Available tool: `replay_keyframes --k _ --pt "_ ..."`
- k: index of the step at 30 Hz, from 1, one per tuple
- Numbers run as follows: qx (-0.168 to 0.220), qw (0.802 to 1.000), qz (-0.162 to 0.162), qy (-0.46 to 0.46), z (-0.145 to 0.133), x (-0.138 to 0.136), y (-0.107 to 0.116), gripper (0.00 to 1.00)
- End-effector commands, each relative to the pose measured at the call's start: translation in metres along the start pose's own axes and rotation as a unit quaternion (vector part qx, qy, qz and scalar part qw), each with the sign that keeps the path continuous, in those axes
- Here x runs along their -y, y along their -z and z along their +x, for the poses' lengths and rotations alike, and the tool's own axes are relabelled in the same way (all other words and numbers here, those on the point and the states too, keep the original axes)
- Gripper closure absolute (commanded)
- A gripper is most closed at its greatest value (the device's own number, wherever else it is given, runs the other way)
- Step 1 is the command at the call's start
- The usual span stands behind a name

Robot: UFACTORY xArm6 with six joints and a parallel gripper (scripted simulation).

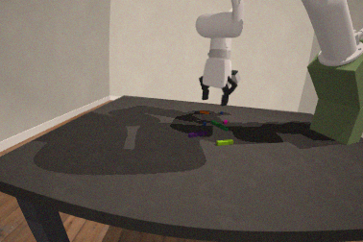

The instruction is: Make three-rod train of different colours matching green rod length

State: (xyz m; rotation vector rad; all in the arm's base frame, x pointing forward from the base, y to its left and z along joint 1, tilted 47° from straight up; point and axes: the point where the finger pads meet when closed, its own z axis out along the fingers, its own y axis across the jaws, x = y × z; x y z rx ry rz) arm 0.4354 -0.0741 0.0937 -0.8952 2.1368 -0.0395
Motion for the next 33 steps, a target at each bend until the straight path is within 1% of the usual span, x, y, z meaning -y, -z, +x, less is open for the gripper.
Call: replay_keyframes --k 1,15,19,23,25,30,32,33 --pt "0.000 1.000 0.001 0.000 0.000 0.001 0.000 0.00" --pt "0.000 1.000 0.001 0.000 0.000 0.001 0.000 0.00" --pt "0.000 1.000 0.001 -0.013 -0.002 0.000 0.000 0.00" --pt "-0.001 0.998 0.001 -0.065 -0.007 -0.001 -0.001 0.00" --pt "-0.001 0.994 0.001 -0.109 -0.012 -0.002 -0.001 0.00" --pt "-0.001 0.985 0.001 -0.175 -0.019 -0.005 -0.002 0.00" --pt "-0.001 0.985 0.001 -0.175 -0.019 -0.005 -0.002 0.00" --pt "-0.001 0.978 0.001 -0.206 -0.022 -0.006 -0.002 0.00"
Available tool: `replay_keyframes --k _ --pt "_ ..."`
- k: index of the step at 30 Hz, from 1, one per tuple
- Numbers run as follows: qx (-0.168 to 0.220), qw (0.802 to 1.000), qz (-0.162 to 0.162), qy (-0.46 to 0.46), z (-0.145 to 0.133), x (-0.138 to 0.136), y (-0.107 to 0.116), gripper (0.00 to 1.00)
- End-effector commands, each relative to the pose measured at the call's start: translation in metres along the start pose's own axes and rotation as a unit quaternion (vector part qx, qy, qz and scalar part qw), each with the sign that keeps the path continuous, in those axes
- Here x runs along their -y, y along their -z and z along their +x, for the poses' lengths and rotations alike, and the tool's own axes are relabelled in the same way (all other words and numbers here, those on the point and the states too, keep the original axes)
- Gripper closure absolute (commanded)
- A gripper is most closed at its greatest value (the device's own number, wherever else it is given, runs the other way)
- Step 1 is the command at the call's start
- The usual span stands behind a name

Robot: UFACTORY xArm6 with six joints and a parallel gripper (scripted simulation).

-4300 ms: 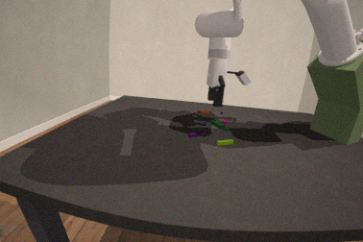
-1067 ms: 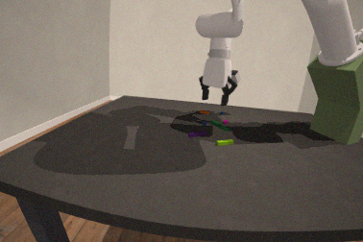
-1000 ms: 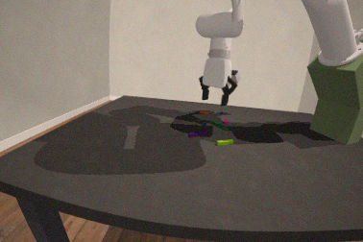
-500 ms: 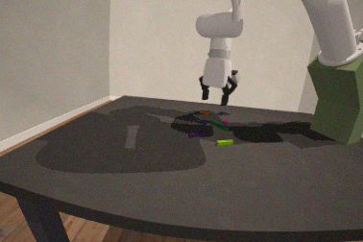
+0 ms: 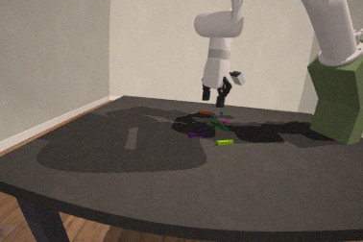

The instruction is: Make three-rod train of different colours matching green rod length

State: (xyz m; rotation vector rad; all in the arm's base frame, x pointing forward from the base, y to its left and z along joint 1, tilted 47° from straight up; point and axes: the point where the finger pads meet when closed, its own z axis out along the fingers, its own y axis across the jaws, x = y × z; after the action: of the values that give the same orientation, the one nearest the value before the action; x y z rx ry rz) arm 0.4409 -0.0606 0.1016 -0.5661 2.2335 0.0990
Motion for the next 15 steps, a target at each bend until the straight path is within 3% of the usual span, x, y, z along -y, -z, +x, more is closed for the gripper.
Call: replay_keyframes --k 1,15 --pt "-0.008 0.997 -0.004 -0.083 -0.007 -0.004 0.000 0.00" --pt "-0.008 0.966 -0.002 -0.257 -0.023 -0.016 -0.002 0.00"
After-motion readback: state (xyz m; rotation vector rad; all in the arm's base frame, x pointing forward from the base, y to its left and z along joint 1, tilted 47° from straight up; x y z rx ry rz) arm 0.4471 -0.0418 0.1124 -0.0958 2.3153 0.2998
